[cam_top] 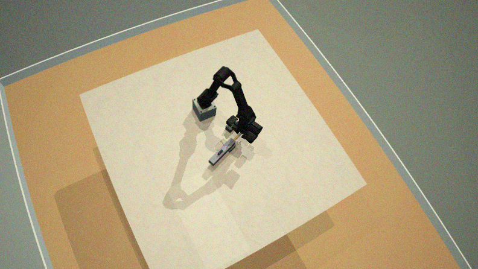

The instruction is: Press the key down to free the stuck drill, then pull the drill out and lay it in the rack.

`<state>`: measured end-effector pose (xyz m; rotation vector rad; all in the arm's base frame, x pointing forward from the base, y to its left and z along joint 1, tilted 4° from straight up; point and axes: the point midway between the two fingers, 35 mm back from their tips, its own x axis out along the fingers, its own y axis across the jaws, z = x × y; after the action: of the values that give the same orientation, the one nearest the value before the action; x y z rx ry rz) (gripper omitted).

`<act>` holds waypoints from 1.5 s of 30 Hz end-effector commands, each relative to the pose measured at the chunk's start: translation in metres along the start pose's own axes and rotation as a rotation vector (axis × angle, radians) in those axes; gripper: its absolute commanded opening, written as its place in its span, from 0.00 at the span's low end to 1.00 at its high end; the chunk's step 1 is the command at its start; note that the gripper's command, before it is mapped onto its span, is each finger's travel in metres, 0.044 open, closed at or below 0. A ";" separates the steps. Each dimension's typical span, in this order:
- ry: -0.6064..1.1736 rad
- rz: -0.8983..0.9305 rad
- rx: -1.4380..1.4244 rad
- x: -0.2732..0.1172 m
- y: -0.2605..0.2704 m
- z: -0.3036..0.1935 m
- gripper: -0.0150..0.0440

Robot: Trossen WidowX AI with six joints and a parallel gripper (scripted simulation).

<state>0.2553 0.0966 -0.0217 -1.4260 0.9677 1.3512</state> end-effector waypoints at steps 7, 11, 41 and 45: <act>0.004 0.000 -0.001 0.001 0.000 -0.003 0.97; 0.005 0.000 -0.001 0.002 0.000 -0.005 1.00; 0.006 0.000 -0.001 0.006 0.000 -0.017 1.00; 0.002 -0.004 0.003 0.005 -0.001 -0.015 0.91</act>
<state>0.2609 0.0823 -0.0267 -1.4263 0.9679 1.3454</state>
